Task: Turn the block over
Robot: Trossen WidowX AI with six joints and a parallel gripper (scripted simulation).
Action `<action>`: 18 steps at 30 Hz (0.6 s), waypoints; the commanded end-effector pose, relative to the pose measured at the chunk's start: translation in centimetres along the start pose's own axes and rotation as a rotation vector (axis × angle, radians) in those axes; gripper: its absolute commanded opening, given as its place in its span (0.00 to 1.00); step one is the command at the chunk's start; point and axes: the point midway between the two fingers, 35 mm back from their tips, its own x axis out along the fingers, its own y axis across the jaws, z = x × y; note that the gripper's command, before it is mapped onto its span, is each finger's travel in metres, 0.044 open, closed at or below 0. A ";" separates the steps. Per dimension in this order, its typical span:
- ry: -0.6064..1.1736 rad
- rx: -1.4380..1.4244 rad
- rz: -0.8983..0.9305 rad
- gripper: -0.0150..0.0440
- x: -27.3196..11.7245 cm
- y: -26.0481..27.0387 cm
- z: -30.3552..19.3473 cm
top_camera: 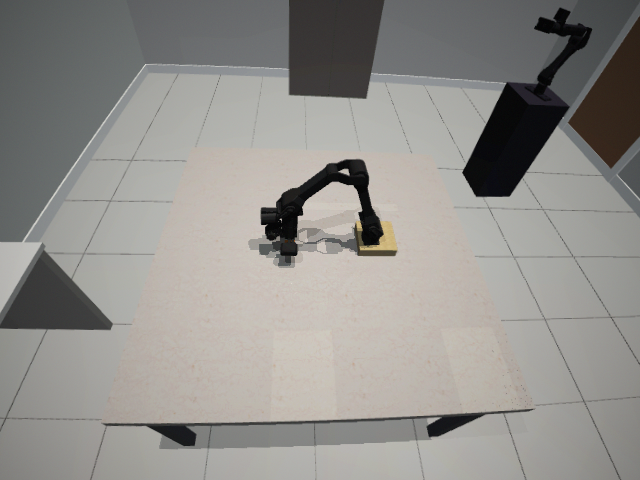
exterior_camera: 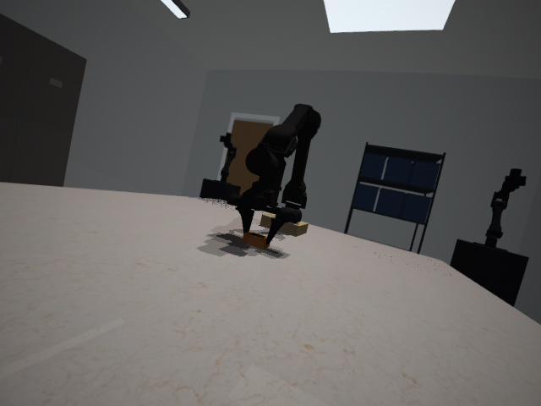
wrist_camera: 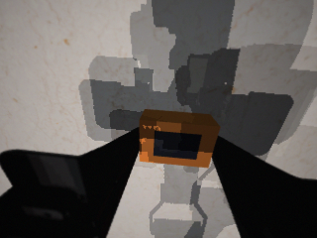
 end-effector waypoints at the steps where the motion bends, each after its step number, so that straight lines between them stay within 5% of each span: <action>1: 0.008 -0.004 0.003 0.65 0.3 0.0 -0.1; 15: 0.008 -0.004 0.003 0.50 0.3 0.0 -0.1; 18: 0.008 -0.004 0.003 0.36 -0.8 0.0 -0.1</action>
